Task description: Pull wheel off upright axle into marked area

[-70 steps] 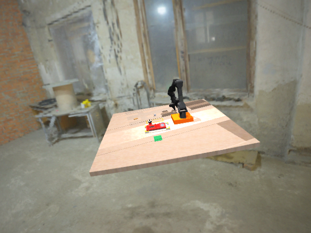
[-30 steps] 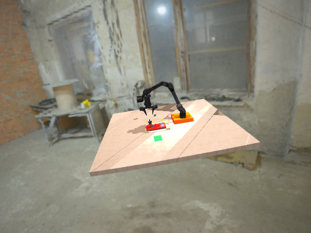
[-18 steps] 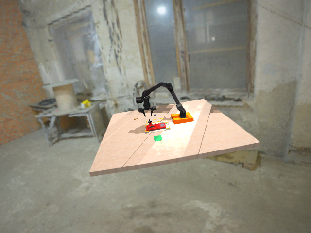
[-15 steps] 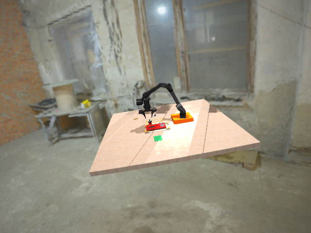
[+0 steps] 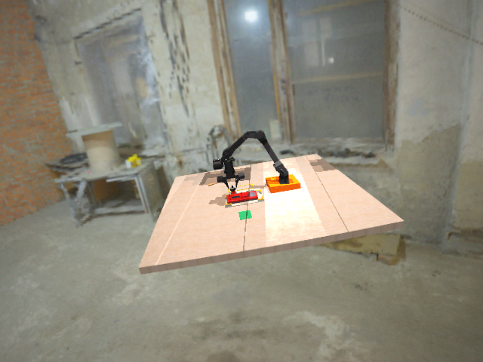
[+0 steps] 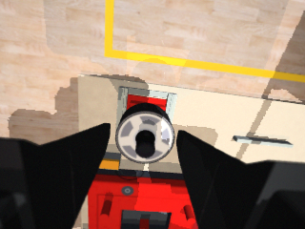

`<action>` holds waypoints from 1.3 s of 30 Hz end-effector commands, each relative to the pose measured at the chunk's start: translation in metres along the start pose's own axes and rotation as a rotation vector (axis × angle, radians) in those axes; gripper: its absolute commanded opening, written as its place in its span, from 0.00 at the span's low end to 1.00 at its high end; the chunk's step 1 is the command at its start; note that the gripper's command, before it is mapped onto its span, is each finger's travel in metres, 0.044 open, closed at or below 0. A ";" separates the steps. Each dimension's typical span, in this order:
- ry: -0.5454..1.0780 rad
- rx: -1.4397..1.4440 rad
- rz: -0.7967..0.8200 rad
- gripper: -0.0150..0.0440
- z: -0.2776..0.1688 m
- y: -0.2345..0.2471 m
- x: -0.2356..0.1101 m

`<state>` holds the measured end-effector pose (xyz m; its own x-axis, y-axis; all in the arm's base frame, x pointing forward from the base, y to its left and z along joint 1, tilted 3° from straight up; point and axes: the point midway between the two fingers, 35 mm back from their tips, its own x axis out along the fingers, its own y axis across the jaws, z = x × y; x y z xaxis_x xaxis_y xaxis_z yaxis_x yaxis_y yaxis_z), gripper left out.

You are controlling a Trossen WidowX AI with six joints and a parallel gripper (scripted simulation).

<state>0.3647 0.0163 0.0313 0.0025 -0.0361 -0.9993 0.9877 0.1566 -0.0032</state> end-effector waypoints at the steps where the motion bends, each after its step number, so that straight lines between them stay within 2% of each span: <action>1: 0.000 0.000 0.000 0.56 0.000 0.000 0.000; 7: 0.000 0.000 0.000 0.49 0.000 0.000 0.000; 12: 0.000 0.000 0.000 0.27 0.000 0.000 -0.001; 13: 0.000 0.000 0.000 0.25 0.000 0.000 -0.001; 39: 0.001 -0.001 -0.001 0.25 0.000 0.000 -0.010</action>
<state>0.3639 0.0163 0.0357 -0.0074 -0.0366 -0.9993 0.9876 0.1567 -0.0130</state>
